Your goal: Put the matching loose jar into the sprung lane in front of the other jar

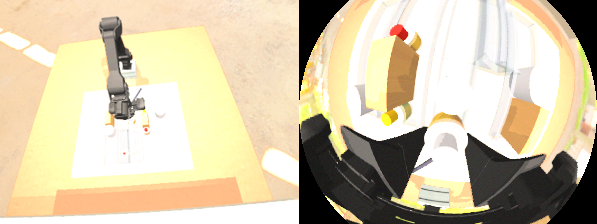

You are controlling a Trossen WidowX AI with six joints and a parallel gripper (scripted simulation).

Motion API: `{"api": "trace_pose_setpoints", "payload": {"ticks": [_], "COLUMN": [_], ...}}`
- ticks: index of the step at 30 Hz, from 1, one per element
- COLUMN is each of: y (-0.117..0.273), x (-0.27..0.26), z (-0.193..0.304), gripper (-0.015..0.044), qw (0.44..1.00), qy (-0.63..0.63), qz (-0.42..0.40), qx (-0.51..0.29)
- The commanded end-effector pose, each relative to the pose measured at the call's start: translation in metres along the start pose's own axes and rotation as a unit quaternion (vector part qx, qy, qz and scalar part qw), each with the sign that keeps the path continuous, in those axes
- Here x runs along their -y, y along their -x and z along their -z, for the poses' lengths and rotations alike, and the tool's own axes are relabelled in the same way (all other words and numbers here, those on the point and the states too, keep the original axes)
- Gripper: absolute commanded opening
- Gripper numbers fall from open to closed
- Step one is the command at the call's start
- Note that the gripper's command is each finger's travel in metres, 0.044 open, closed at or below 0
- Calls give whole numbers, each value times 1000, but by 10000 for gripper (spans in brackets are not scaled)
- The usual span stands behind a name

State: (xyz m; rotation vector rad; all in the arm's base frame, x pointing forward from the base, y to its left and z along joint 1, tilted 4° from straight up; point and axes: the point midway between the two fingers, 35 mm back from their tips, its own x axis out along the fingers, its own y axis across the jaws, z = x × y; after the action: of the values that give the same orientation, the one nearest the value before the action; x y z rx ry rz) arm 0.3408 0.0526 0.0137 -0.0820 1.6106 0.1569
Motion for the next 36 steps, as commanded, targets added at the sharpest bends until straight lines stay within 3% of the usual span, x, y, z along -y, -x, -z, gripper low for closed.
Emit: {"api": "trace_pose_setpoints", "payload": {"ticks": [1,36], "y": [3,3], "x": [0,0], "z": [-9,-13], "gripper": [0,0], "qw": [1000,1000], "qy": [1,1], "qz": [2,2], "qx": [16,17]}}
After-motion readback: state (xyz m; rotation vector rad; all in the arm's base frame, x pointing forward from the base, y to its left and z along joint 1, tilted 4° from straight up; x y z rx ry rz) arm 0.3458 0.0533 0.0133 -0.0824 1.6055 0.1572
